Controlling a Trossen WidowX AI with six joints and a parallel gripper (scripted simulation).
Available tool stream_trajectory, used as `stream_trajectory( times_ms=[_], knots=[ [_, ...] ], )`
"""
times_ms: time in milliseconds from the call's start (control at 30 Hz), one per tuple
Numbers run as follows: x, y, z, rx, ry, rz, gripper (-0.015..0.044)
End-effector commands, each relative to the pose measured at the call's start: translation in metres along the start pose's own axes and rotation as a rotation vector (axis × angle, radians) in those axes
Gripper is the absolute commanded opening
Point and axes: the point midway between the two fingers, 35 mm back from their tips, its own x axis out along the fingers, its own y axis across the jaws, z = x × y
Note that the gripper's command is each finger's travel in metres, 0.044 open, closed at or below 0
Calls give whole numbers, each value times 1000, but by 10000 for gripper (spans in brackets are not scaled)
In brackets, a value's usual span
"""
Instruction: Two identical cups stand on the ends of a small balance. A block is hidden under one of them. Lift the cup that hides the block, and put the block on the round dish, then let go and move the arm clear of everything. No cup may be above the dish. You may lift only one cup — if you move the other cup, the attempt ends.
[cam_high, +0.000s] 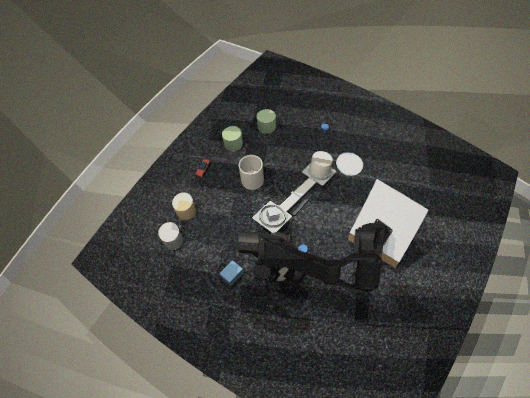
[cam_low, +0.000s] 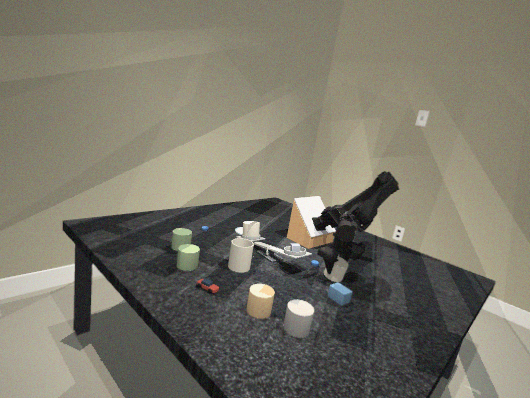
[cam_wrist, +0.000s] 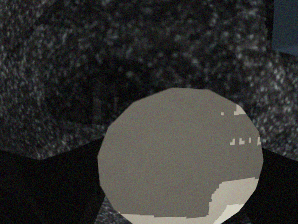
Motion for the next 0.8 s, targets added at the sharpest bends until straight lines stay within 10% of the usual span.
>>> stream_trajectory(
  times_ms=[0, 467, 767],
  knots=[
    [0, 0, 0, -2, -1, 1, 79],
    [-7, -1, 0, -2, 1, 0, 440],
    [-54, -1, 0, -1, 4, -5, 440]
  ],
)
